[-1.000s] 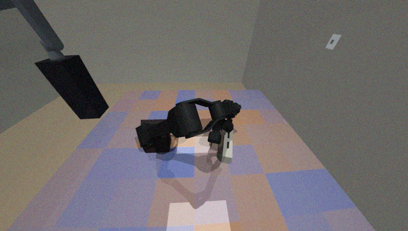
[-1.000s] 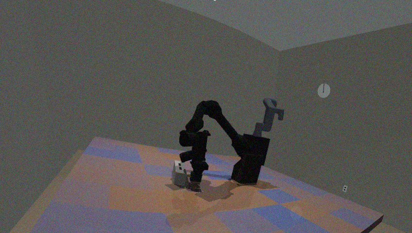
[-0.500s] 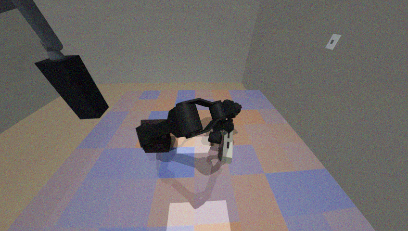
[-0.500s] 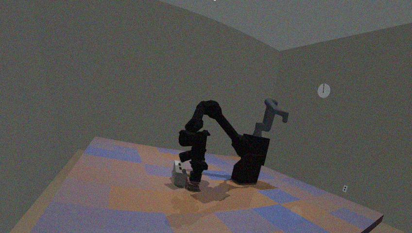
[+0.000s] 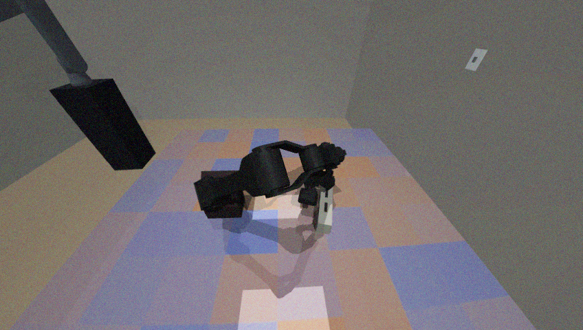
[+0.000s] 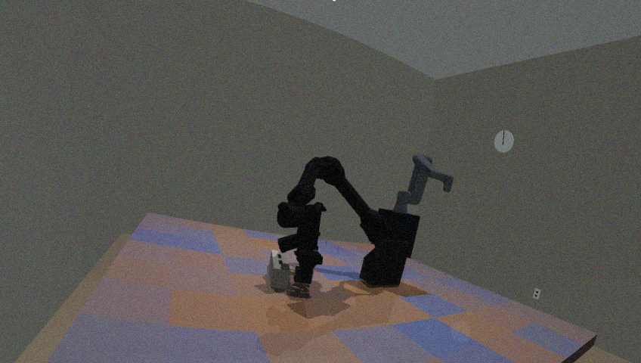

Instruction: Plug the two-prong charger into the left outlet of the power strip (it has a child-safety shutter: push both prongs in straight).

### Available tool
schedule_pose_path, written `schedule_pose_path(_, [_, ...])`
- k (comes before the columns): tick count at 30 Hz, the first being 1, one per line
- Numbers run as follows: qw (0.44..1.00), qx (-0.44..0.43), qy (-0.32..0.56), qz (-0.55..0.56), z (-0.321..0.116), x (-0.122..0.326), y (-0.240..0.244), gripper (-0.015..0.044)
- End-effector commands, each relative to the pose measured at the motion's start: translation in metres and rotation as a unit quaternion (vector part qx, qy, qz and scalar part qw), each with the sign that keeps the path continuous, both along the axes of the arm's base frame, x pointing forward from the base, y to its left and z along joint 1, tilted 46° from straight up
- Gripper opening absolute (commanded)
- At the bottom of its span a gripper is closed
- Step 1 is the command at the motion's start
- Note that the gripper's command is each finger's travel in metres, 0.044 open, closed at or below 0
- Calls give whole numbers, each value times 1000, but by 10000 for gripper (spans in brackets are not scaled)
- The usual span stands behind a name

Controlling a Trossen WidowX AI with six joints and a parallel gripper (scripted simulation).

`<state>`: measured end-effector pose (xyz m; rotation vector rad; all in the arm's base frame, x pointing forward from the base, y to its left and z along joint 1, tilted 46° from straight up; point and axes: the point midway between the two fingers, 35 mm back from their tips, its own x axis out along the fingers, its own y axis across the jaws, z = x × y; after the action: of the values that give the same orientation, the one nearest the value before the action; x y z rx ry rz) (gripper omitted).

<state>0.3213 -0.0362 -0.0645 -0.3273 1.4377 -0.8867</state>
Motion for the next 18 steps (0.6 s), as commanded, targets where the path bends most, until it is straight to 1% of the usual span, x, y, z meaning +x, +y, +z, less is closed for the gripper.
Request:
schedule_pose_path(1, [1000, -1, 1, 3, 1, 2, 0, 0])
schedule_pose_path(18, [1000, -1, 1, 3, 1, 4, -1, 0])
